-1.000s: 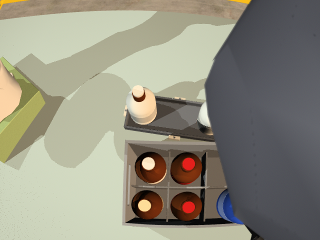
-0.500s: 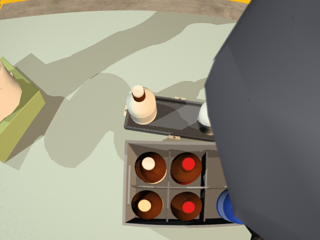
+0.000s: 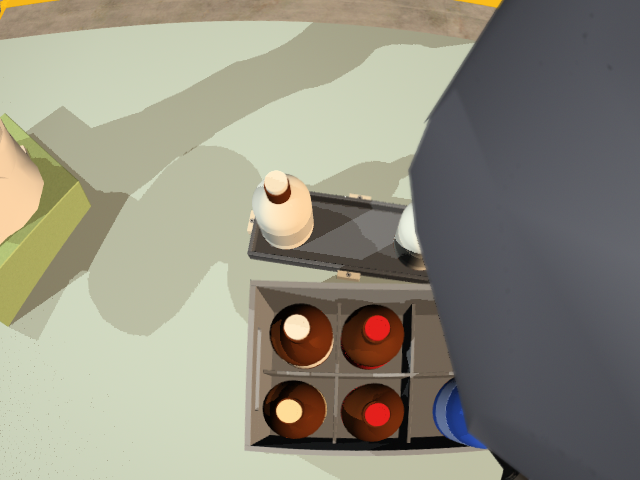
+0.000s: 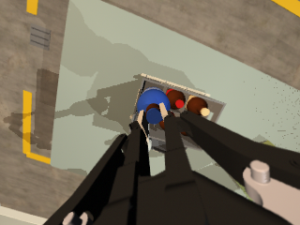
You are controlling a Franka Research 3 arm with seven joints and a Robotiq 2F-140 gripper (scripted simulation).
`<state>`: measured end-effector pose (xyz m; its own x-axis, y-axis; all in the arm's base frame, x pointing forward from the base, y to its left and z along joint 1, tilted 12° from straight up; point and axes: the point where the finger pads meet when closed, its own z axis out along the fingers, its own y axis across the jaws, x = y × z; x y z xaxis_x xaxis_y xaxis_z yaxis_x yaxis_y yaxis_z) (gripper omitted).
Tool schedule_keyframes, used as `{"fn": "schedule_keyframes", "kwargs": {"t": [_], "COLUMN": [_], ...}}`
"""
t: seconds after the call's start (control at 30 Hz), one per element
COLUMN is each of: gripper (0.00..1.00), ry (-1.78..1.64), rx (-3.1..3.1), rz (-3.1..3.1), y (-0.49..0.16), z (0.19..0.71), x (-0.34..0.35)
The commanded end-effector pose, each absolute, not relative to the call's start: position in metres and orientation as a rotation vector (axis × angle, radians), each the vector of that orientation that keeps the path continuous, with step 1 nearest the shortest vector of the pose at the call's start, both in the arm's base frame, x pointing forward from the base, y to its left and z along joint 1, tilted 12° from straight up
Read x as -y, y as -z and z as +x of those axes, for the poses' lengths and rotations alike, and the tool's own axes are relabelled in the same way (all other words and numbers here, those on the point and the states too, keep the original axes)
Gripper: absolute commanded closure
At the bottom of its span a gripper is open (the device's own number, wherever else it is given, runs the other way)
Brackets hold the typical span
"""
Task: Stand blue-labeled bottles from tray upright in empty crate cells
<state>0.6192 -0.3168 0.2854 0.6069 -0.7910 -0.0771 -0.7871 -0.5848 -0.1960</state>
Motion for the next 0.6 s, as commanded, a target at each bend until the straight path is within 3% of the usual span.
{"fn": "schedule_keyframes", "kwargs": {"t": [0.0,0.57], "gripper": [1.0,1.0], "ry": [0.044,0.044], "rx": [-1.308,-1.308], "rz": [-2.63,-2.63], "y": [-0.2916,-0.291], "z": [0.6186,0.6174], "x": [0.3226,0.3234]}}
